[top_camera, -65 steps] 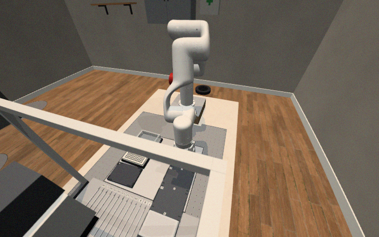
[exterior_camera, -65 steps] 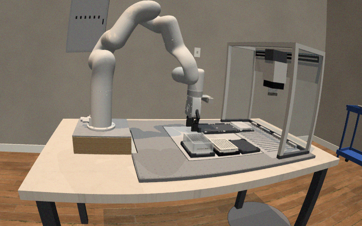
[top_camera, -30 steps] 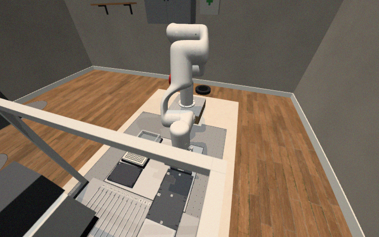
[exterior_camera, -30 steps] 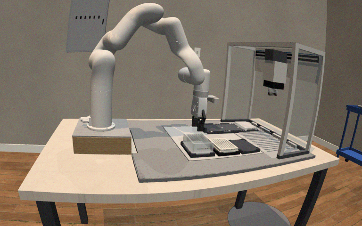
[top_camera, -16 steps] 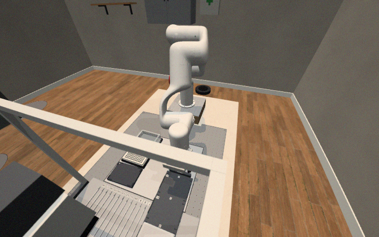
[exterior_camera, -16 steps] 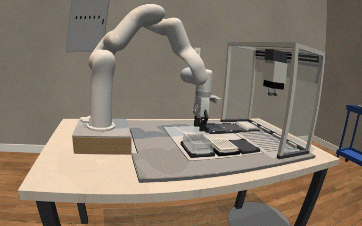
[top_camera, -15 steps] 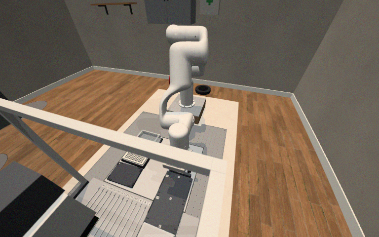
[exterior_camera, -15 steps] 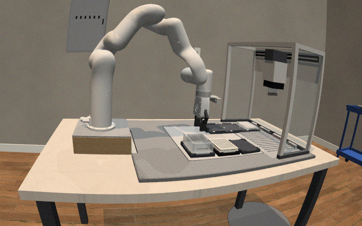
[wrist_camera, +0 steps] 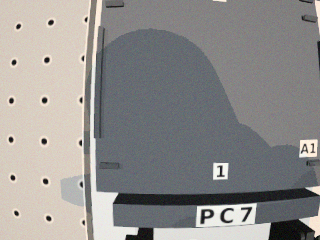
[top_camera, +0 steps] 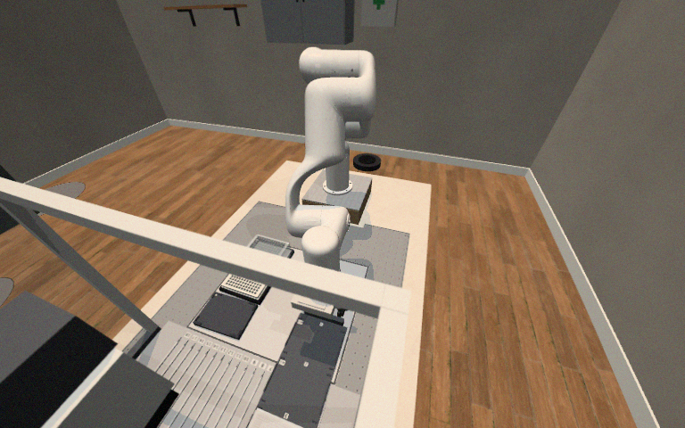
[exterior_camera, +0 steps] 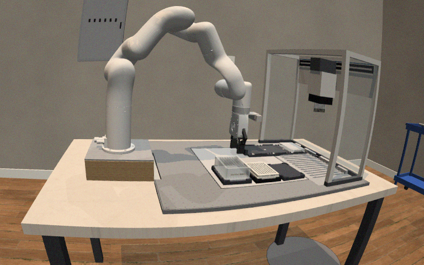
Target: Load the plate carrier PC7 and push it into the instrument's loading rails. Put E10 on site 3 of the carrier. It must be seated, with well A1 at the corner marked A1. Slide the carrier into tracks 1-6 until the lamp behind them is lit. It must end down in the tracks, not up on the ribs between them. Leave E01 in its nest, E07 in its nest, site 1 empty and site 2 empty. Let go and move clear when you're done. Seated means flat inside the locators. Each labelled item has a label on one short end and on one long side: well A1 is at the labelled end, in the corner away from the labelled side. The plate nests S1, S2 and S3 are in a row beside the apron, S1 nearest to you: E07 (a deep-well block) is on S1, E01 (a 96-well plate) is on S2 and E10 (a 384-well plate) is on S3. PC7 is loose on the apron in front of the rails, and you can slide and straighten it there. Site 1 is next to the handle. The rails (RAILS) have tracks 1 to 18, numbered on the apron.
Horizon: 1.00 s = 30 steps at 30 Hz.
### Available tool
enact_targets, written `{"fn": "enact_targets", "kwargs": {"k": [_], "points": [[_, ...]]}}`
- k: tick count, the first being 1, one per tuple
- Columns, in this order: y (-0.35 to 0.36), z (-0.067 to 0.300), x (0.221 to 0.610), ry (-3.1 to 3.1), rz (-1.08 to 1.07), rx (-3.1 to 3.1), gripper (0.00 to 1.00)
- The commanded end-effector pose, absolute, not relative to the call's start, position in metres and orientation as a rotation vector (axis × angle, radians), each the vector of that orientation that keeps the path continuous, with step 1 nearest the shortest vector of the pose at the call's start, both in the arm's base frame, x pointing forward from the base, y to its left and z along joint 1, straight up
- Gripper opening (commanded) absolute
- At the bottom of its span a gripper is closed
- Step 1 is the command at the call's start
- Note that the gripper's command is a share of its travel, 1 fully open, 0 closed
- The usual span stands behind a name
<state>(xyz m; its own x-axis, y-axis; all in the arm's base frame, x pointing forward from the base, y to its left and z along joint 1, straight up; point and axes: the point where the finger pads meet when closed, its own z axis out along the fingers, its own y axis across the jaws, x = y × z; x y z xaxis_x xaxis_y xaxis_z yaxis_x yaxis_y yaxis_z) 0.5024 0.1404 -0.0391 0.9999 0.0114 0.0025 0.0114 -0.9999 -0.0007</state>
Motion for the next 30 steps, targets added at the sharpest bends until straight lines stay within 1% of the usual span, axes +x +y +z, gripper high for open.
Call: {"fn": "enact_targets", "kwargs": {"k": [1, 30], "points": [[0.1409, -0.0374, 0.5077, -0.018, -0.011, -3.140, 0.81], [0.1410, -0.0373, 0.5159, -0.018, -0.011, -3.140, 0.81]]}}
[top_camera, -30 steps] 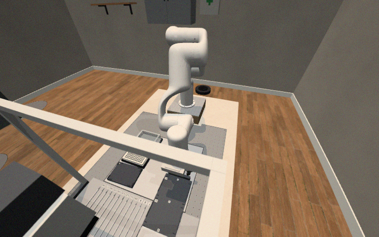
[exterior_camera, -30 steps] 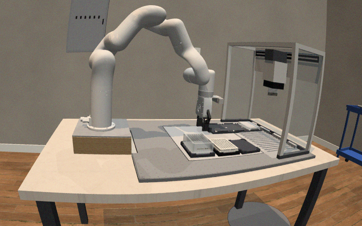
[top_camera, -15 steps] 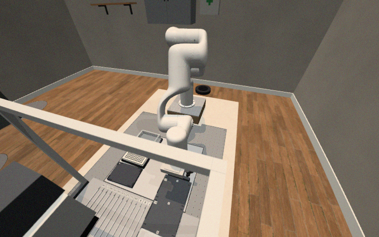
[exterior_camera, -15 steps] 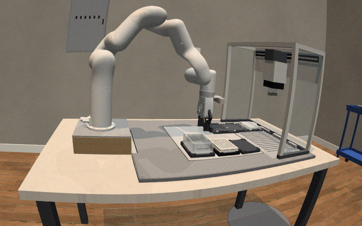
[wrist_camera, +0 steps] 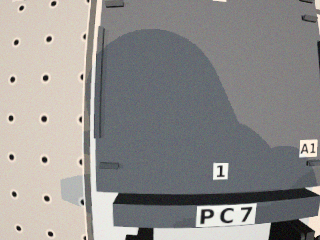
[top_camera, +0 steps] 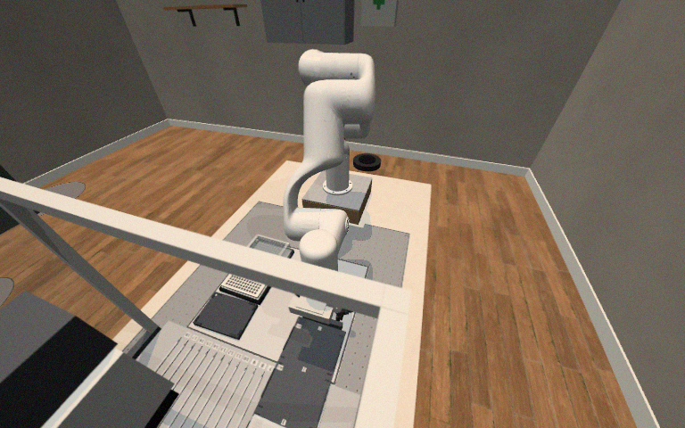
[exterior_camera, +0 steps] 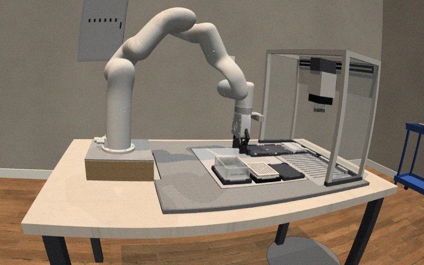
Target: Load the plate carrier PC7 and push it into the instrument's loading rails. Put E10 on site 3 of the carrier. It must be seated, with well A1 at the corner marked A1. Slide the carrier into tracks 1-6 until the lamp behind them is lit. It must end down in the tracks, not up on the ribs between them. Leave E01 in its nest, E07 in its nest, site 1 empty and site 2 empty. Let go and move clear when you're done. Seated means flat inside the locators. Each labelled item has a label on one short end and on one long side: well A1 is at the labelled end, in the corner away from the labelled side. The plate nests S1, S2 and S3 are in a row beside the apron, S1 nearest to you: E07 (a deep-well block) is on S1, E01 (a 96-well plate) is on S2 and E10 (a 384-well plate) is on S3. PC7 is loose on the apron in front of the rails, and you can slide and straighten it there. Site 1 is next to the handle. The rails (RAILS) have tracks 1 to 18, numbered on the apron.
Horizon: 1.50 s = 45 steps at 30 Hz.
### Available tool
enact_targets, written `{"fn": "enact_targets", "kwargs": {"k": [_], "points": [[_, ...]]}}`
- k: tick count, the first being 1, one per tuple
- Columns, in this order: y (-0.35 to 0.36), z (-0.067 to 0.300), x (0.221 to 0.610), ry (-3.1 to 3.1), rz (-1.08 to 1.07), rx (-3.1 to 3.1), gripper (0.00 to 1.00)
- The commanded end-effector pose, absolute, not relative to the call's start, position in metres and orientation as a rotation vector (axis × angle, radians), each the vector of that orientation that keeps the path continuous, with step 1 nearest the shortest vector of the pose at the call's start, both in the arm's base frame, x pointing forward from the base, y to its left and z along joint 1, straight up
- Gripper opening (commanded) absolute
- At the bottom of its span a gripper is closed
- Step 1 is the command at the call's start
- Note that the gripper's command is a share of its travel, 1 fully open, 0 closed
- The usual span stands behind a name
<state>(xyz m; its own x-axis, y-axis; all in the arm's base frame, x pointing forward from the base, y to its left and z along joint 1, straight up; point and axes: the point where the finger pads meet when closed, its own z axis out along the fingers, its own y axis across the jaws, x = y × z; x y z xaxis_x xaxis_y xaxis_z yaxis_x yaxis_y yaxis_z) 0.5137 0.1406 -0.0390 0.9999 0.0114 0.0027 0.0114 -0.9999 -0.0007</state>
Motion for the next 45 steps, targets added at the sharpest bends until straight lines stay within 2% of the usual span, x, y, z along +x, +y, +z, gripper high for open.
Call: {"fn": "enact_targets", "kwargs": {"k": [1, 45], "points": [[0.141, -0.037, 0.516, -0.018, -0.011, -3.140, 0.81], [0.141, -0.037, 0.528, -0.018, -0.011, -3.140, 0.81]]}}
